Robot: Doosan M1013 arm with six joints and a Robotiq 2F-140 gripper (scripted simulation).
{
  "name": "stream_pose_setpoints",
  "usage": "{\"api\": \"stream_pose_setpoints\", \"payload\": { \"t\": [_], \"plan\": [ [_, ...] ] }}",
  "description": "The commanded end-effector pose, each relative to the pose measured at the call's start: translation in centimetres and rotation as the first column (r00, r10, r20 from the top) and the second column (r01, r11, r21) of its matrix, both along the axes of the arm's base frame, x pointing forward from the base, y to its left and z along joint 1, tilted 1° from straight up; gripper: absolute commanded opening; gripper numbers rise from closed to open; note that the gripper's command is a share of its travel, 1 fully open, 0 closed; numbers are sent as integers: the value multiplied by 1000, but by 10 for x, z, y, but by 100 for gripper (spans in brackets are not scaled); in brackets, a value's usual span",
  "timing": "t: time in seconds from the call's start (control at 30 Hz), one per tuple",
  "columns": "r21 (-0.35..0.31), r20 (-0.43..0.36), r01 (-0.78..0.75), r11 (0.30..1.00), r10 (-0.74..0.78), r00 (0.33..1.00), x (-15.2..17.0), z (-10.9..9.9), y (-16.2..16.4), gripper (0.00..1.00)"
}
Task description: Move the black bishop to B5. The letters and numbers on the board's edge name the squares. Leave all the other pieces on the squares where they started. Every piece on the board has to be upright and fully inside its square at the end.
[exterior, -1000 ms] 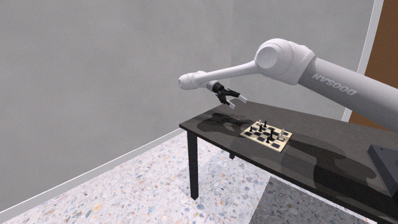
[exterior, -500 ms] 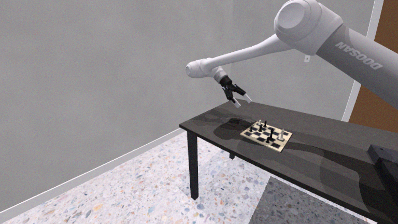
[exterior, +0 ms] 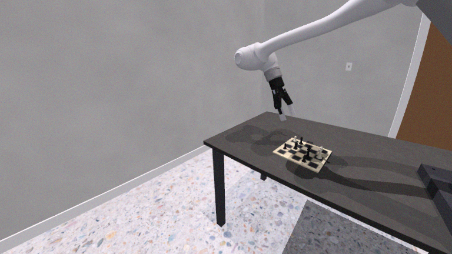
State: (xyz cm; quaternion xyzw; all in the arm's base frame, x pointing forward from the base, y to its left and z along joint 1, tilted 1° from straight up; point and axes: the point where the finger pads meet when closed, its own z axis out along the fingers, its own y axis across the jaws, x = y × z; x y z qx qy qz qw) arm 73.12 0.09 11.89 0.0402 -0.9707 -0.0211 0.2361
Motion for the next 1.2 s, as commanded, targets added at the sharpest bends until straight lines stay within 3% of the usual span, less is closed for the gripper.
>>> {"api": "stream_pose_setpoints", "payload": {
  "t": [0.0, 0.1, 0.2, 0.3, 0.47, 1.17],
  "plan": [
    [4, 137, -24, 1000, 24, 990, -19, 2, -10, 100],
    [-3, 256, -48, 999, 47, 965, -39, 5, -16, 100],
    [-3, 256, -48, 999, 47, 965, -39, 5, -16, 100],
    [-18, 386, -74, 997, 75, 919, -63, 9, -22, 100],
    [-33, 463, -89, 995, 94, 881, -79, 11, -25, 100],
    [-35, 471, -90, 995, 95, 877, -81, 12, -26, 100]
  ]
}}
